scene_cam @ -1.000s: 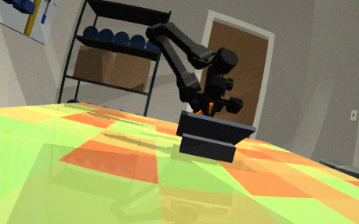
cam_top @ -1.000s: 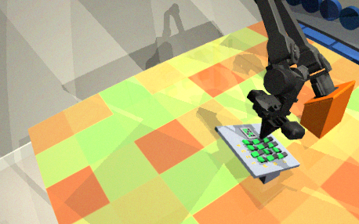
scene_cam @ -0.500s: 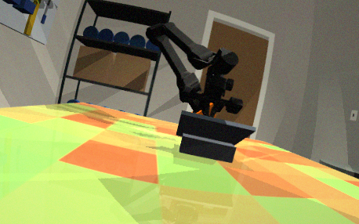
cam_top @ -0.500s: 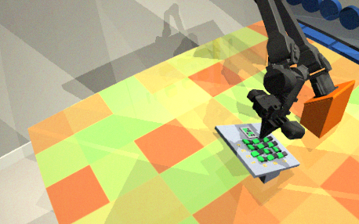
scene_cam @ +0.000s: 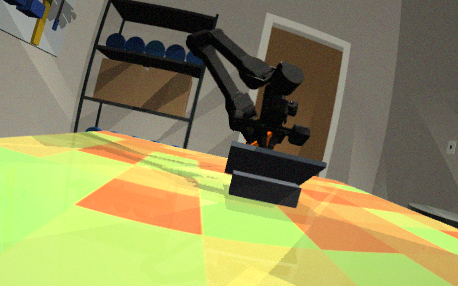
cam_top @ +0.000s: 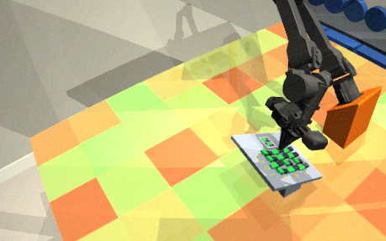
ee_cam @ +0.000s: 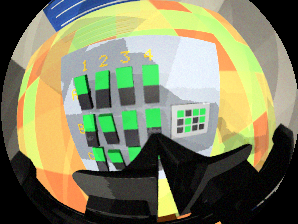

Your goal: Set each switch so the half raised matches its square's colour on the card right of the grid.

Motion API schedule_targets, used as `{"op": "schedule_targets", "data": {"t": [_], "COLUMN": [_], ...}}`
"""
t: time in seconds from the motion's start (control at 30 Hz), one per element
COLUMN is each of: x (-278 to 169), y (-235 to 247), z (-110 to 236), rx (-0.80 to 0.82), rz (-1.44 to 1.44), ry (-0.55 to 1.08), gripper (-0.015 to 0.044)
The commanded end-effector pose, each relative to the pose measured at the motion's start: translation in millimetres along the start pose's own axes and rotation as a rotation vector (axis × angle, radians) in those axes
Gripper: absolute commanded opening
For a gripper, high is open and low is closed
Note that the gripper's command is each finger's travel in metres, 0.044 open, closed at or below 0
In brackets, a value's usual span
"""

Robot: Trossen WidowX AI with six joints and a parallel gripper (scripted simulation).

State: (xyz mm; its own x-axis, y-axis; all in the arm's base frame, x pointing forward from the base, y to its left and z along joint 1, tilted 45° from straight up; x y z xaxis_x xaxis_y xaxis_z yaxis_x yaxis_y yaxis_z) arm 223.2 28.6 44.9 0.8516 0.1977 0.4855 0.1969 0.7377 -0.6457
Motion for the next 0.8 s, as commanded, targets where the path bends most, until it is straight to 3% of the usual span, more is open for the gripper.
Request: {"op": "schedule_targets", "data": {"t": [0.0, 0.77], "x": [-0.7, -0.8], "y": [0.6, 0.5], "z": [-1.0, -4.1], "rx": [0.002, 0.002], "rz": [0.005, 0.005], "ry": [0.002, 0.002], "gripper": [0.0, 0.0]}}
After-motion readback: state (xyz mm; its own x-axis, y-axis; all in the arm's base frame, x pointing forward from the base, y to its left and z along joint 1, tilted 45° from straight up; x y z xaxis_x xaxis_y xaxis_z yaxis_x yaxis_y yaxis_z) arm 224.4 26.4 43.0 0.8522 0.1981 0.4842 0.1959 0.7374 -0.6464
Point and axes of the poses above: the point midway between the two fingers, 35 mm back from their tips, its own z axis back along the fingers, its own y axis across the jaws, x = y × z, the point moved 6 cm from there along z, back along the fingers, and after that the axes turned 7 degrees about -z, right-handed, at the moved point
